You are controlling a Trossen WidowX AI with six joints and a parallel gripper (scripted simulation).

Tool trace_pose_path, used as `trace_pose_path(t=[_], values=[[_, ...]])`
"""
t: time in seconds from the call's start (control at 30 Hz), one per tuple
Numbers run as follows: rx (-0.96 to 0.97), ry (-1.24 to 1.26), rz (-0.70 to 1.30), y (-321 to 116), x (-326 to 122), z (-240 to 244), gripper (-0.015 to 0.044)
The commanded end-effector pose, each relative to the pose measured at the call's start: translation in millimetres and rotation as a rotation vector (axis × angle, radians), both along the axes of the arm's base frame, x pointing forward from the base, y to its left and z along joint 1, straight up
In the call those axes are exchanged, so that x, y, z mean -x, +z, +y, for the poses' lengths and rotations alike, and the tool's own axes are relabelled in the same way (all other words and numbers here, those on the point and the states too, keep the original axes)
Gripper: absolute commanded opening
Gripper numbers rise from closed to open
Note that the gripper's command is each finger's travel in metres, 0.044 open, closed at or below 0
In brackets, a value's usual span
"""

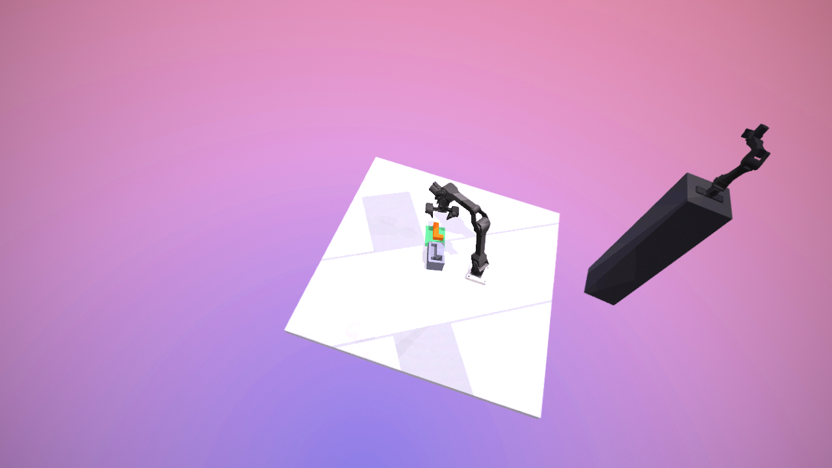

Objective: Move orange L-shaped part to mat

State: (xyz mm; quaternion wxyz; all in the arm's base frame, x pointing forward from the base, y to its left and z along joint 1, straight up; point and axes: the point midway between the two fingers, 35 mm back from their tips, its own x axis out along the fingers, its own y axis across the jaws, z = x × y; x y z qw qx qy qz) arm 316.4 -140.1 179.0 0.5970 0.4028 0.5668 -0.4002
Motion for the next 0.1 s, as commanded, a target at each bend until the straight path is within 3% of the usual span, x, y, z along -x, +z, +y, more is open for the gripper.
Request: trace_pose_path(t=[0.0,0.07], values=[[0.001,0.000,-0.001,0.0,-0.4,-0.2,0.0400],[0.001,0.000,-0.001,0.0,-0.4,-0.2,0.0400]])
